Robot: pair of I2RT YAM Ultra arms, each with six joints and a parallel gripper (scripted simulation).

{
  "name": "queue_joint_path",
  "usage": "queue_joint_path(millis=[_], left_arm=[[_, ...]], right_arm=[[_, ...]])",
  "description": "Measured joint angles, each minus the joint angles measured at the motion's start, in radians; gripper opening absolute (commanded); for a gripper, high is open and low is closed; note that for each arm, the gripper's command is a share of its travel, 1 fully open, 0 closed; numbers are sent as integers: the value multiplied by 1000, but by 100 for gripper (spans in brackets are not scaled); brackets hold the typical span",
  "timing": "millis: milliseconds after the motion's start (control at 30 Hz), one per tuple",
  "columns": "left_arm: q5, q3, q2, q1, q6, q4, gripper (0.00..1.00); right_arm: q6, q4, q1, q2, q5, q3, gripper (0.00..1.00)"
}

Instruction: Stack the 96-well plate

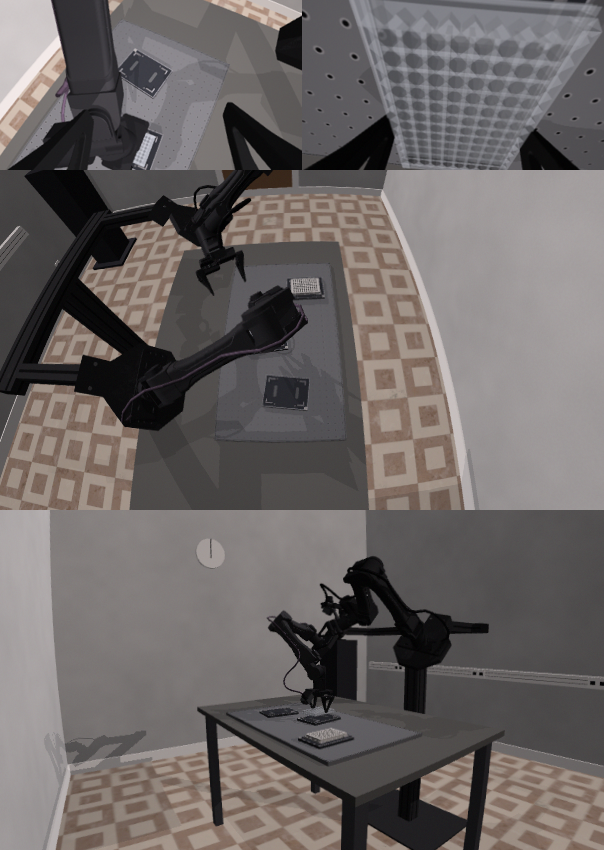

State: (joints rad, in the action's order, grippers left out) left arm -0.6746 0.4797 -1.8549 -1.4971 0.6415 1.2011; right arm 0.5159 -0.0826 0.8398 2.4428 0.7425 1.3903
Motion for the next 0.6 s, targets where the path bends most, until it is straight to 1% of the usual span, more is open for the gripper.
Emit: queue_joint_path(millis=[200, 600], left_arm=[[0, 0, 0, 0, 0, 0, 100], [0, 0, 0, 0, 0, 0, 100]], right_arm=[[-23, 36, 0, 8, -2, 0, 79], [-16, 19, -5, 28, -6, 18, 79]])
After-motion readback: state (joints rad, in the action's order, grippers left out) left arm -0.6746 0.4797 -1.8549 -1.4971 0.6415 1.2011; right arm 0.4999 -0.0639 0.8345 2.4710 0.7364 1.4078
